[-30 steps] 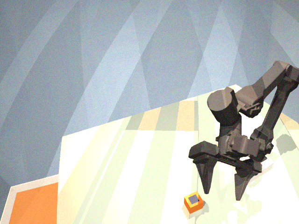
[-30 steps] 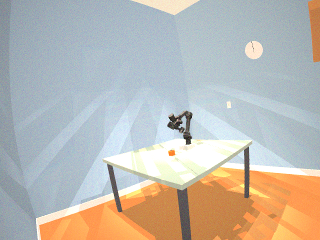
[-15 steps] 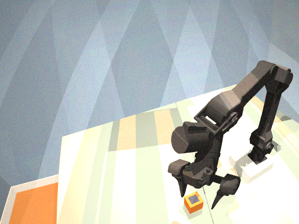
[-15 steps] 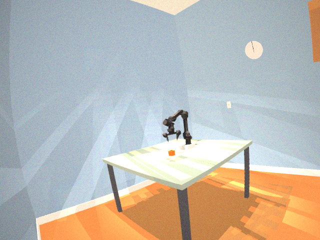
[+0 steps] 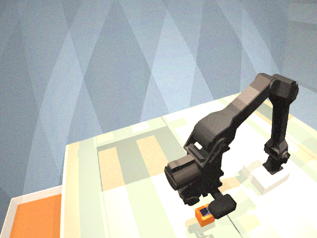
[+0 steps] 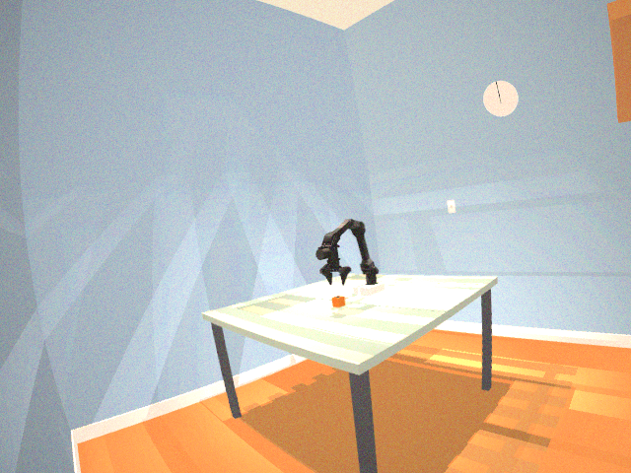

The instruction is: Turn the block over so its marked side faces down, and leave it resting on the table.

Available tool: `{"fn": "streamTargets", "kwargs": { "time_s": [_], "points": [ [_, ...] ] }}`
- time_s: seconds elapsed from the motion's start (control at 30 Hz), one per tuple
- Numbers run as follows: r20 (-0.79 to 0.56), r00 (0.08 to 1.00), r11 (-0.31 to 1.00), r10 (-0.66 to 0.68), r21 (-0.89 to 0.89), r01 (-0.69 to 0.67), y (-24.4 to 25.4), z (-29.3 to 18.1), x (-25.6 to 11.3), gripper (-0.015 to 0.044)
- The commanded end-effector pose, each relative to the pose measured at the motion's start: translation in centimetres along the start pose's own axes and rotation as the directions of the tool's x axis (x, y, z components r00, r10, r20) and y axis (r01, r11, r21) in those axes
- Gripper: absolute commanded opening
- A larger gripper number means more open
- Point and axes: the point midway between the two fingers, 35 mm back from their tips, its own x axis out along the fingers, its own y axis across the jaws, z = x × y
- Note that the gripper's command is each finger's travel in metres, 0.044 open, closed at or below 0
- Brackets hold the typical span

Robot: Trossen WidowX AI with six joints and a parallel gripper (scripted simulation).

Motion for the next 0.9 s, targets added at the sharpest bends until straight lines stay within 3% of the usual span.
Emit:
{"fn": "streamTargets", "kwargs": {
  "time_s": [0.0, 0.1, 0.23, 0.87],
  "points": [
    [-0.012, 1.000, 0.999, -0.022, 0.031, 0.022, -0.4, 0.0, -0.2, 0.0440],
    [-0.012, 1.000, 0.999, -0.022, 0.031, 0.022, -0.4, 0.0, 0.0, 0.0440],
    [-0.012, 1.000, 0.999, -0.022, 0.031, 0.022, -0.4, 0.0, 3.2, 0.0440],
    [-0.012, 1.000, 0.999, -0.022, 0.031, 0.023, -0.7, -0.3, 5.9, 0.0440]
  ]
}}
